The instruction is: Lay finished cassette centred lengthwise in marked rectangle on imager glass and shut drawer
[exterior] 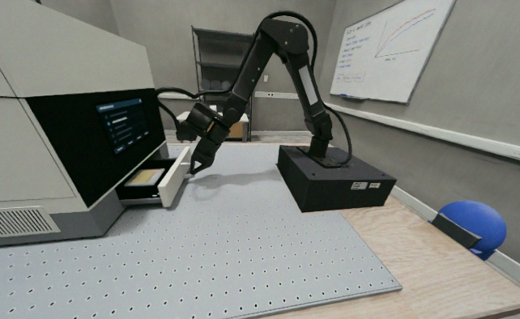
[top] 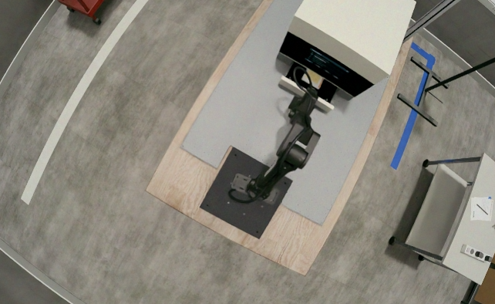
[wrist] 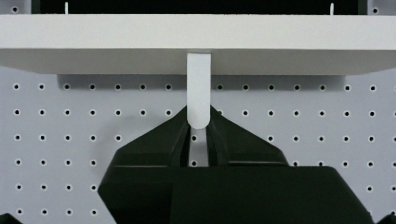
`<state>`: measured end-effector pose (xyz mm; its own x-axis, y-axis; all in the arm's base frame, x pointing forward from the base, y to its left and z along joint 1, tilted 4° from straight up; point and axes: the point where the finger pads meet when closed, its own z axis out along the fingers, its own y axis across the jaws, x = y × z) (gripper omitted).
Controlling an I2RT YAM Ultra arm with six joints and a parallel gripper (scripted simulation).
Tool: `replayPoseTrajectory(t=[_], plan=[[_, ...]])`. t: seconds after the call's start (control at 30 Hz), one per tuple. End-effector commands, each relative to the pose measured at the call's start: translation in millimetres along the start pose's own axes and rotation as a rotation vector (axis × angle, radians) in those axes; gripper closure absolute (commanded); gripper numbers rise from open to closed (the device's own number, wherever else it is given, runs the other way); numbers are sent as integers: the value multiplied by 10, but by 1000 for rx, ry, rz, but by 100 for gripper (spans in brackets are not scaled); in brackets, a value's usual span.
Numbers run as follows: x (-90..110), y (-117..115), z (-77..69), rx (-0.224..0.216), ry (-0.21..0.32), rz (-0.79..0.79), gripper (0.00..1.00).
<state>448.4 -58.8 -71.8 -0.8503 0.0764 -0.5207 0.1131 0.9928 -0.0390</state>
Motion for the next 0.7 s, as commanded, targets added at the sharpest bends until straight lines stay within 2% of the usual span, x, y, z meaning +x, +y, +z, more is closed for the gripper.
replayPoseTrajectory(t=[0.0, 0.67], plan=[[-292, -44, 74, 4, -98, 8, 100], [-492, -47, 205, 5, -99, 9, 100]])
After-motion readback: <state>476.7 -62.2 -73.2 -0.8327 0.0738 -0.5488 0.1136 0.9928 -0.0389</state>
